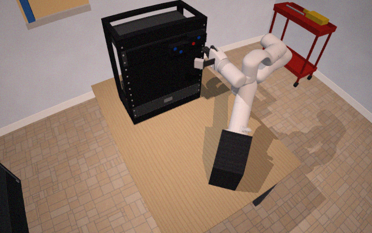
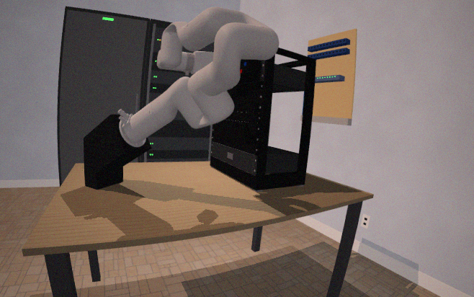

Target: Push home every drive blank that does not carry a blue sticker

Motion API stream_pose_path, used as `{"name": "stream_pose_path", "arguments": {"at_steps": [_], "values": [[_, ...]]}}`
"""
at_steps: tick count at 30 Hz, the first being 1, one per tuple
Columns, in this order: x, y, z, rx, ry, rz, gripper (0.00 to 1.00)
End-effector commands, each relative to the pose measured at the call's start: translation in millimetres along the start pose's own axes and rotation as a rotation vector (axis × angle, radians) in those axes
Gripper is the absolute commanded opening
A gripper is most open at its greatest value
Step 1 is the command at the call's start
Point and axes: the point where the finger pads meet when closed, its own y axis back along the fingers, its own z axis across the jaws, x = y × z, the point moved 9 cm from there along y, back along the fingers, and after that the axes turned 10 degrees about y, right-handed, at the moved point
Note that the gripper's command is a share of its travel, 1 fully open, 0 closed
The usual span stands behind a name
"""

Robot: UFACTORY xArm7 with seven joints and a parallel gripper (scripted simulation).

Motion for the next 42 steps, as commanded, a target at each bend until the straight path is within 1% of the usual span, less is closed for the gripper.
{"name": "stream_pose_path", "arguments": {"at_steps": [1, 3, 8, 12, 26, 34, 42], "values": [[-5, -13, 0, -0.006, 0.004, 0.034, 0.0], [-5, -13, 0, -0.006, 0.004, 0.034, 0.0], [-4, -41, 1, -0.006, 0.004, 0.034, 0.0], [-3, -52, 1, -0.006, 0.004, 0.034, 0.0], [-3, -53, 1, -0.006, 0.004, 0.034, 0.0], [-3, -63, 1, -0.006, 0.004, 0.034, 0.0], [-3, -63, 1, -0.006, 0.004, 0.034, 0.0]]}}
